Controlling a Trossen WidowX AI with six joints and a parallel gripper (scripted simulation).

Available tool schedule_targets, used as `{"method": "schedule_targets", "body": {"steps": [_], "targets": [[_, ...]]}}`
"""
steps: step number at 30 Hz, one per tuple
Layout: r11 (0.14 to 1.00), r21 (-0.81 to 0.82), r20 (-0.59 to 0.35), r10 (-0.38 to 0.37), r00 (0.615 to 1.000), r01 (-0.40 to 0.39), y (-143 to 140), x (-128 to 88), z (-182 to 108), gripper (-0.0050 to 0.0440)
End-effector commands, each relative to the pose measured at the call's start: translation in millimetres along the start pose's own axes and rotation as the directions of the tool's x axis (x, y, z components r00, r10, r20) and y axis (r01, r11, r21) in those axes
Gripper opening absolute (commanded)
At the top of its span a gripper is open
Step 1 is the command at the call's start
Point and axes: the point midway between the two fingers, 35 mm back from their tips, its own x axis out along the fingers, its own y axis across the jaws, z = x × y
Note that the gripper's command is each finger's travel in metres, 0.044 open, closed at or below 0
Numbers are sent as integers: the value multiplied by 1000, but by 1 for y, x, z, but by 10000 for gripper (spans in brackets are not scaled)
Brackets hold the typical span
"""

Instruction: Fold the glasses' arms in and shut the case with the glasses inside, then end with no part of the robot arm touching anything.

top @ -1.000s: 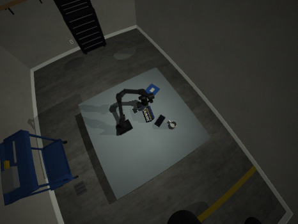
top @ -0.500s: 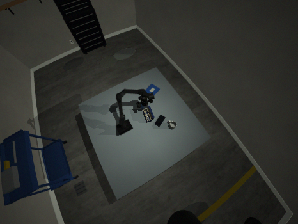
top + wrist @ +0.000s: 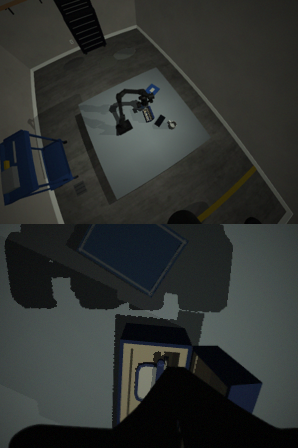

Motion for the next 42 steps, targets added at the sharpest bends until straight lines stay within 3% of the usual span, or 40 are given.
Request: {"method": "schedule_targets", "body": {"steps": [1,8,15,17,31,36,42], "targets": [[1000,0,0,0,1000,0,0,0,0,0],[982,-188,-7,-3,1000,1,-1,-3,-27,0],[908,-419,-12,-4,1000,-2,0,-6,-60,0],[908,-419,-12,-4,1000,-2,0,-6,-60,0],[607,-795,-6,-1,1000,-4,13,-11,-123,0],[541,-841,-4,-1,1000,-2,17,-11,-133,0],[536,-844,-3,-1,1000,-2,17,-9,-134,0]]}}
